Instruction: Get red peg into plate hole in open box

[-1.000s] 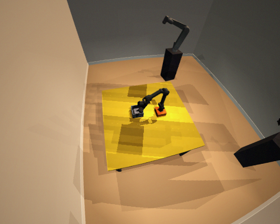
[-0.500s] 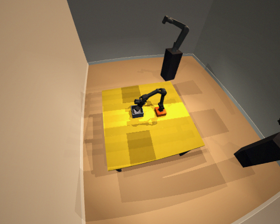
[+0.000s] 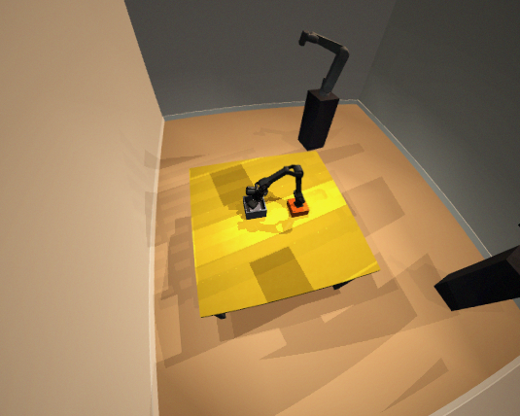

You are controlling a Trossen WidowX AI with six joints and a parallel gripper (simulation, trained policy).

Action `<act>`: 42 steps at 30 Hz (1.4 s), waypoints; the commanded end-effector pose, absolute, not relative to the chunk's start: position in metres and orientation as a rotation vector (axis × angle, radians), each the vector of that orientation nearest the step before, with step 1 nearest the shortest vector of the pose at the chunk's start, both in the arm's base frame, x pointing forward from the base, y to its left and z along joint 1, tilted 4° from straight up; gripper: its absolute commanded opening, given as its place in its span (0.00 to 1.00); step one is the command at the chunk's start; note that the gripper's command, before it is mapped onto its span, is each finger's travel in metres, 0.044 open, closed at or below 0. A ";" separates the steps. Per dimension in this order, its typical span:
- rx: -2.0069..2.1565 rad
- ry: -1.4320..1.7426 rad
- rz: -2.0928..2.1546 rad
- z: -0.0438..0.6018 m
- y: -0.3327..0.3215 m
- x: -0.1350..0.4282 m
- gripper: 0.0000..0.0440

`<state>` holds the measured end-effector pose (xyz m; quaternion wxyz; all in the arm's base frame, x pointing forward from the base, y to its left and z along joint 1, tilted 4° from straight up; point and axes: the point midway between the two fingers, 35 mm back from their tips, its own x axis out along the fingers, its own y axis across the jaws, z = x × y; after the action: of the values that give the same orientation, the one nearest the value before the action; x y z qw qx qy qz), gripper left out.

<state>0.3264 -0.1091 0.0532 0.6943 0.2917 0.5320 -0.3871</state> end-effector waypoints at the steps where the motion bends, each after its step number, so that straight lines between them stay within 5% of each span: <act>1: 0.633 1.216 -0.856 0.047 -0.112 0.328 0.33; 3: 0.624 1.217 -0.854 0.047 -0.114 0.333 0.36; 17: 0.545 1.180 -0.833 0.059 -0.142 0.369 1.00; 42: 0.508 1.023 -0.897 0.089 -0.191 0.396 1.00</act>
<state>0.3642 -0.1420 0.0645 0.7114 0.2142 0.5684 -0.3536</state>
